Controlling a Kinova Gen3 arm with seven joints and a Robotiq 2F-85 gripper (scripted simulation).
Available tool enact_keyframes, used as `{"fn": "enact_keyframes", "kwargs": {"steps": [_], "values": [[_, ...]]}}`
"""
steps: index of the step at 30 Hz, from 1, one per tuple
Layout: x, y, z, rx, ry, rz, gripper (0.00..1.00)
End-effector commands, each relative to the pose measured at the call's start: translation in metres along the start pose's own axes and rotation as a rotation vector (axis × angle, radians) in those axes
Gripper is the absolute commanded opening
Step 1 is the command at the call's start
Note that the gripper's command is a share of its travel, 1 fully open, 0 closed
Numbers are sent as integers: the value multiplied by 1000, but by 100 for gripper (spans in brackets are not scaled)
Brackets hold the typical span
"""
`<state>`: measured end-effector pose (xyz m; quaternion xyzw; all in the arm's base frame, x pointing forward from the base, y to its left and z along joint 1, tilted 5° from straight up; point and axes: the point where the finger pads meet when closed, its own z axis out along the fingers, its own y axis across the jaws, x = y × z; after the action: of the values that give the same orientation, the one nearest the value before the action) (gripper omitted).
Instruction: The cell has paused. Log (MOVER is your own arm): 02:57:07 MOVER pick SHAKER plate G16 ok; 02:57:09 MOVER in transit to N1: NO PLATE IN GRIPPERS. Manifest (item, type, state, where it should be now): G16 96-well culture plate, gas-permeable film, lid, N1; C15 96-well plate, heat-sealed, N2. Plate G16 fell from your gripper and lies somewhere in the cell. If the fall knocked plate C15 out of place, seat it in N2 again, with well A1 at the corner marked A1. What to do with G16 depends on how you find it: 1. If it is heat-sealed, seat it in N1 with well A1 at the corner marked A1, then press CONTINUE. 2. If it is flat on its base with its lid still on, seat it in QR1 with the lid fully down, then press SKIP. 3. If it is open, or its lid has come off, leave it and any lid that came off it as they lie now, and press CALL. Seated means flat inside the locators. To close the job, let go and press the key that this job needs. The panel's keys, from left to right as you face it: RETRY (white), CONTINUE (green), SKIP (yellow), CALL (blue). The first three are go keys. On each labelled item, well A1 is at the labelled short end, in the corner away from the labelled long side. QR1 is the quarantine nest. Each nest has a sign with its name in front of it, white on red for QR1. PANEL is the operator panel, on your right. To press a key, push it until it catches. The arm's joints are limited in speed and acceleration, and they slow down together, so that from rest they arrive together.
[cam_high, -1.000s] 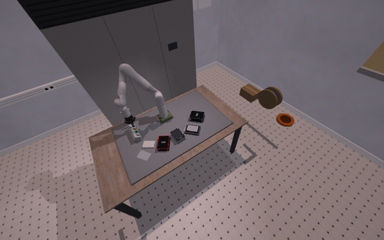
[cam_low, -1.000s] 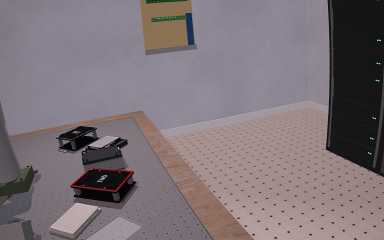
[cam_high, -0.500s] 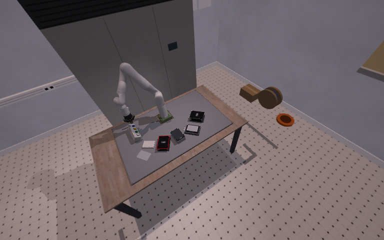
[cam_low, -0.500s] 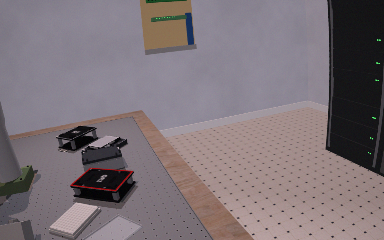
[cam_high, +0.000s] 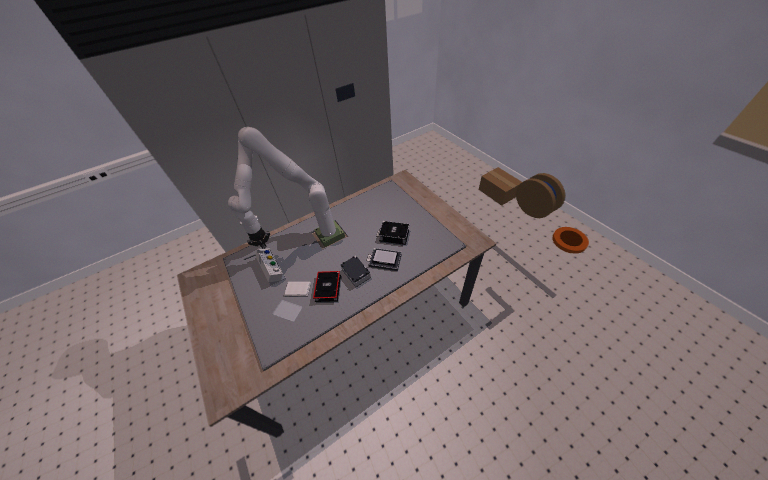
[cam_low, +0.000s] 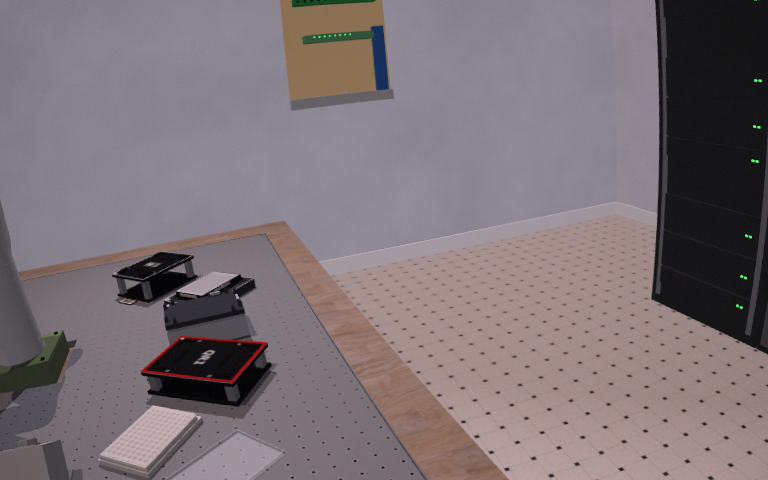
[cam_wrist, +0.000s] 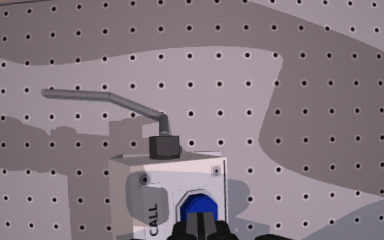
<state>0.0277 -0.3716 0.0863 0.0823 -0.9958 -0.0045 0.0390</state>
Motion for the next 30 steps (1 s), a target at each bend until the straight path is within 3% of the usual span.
{"fn": "enact_keyframes", "kwargs": {"steps": [1, 30], "values": [[-1, 1, 5, -5, -1, -3, 10], [-1, 1, 16, -5, -1, -3, 10]]}}
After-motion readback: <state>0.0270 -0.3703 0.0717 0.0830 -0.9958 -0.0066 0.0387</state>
